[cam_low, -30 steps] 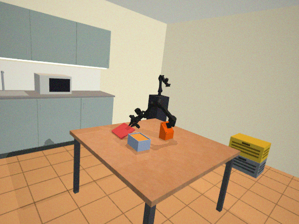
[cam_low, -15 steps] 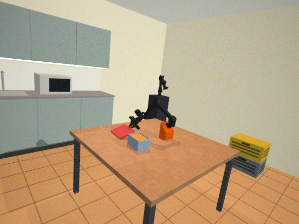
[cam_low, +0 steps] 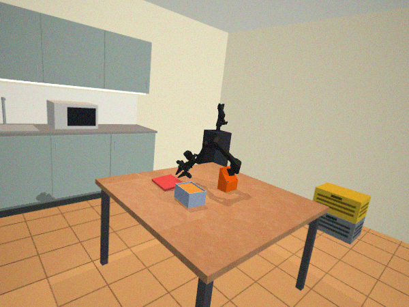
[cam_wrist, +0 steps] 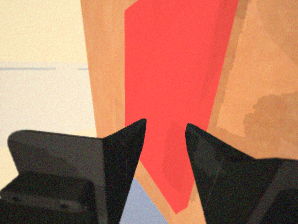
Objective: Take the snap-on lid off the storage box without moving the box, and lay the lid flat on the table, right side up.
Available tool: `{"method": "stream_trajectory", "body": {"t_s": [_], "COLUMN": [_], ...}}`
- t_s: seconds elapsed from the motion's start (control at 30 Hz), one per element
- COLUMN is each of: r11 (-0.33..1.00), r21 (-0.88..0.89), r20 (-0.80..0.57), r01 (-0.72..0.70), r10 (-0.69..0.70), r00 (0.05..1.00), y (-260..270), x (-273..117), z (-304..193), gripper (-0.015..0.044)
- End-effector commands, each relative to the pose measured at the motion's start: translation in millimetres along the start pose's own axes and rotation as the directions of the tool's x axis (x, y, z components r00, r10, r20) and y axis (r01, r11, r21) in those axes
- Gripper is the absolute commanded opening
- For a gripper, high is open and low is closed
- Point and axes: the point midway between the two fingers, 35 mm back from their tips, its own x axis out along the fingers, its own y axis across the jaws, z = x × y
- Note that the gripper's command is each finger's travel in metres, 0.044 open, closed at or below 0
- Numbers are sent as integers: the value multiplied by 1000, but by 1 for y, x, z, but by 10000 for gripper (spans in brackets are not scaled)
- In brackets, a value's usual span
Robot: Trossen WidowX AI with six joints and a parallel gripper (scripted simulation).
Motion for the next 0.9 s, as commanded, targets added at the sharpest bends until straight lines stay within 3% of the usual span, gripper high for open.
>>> {"method": "stream_trajectory", "body": {"t_s": [0.0, 0.07, 0.3, 0.87], "r11": [1000, 1000, 1000, 1000], "r21": [-7, -7, -6, -6], "r20": [2, 2, 3, 6], "r01": [-1, -1, 0, 1], "r10": [1, 1, 0, -1], "r00": [1000, 1000, 1000, 1000], "y": [3, 3, -8, -30], "x": [-1, -1, -10, -37], "z": [0, 0, 0, 1], "gripper": [263, 275, 440, 440]}}
